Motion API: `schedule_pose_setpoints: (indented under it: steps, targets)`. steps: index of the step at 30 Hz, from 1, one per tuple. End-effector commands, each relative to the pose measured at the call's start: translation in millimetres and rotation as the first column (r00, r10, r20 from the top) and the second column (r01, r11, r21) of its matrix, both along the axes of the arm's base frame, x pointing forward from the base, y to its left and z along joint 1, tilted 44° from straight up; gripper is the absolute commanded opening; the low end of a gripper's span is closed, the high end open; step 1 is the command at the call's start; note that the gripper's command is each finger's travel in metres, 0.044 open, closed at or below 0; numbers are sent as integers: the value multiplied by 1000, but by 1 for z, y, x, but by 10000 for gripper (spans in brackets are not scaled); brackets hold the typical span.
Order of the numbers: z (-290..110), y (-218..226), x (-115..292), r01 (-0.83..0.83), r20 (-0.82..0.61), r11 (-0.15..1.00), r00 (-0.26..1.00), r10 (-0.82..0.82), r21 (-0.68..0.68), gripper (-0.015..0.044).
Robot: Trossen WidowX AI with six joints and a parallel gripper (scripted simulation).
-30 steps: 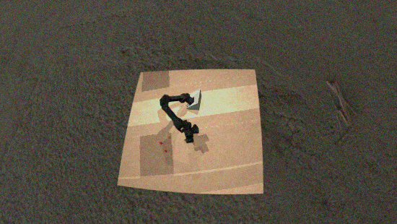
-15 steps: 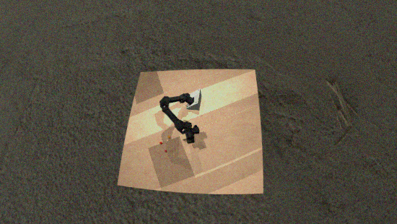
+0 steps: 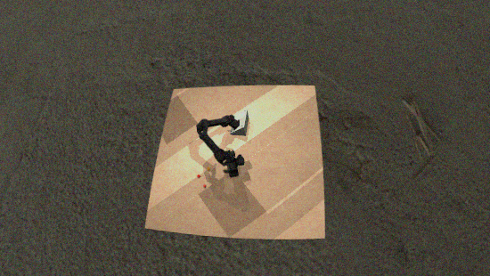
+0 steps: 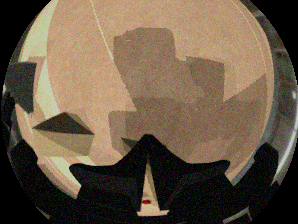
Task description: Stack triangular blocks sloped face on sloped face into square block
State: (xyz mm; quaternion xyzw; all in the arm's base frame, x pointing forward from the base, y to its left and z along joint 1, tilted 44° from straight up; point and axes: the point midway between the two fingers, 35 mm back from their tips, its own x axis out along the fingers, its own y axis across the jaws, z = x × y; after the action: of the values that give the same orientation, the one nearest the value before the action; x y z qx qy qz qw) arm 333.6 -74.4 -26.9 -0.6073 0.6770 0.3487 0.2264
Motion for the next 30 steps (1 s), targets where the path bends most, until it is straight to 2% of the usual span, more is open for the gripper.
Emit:
schedule_pose_setpoints:
  steps: [1,30]
  targets:
    - [9,-5,5,-4,8,1000,1000,4,-4,0]
    - [46,-48,11,-4,8,1000,1000,4,-7,0]
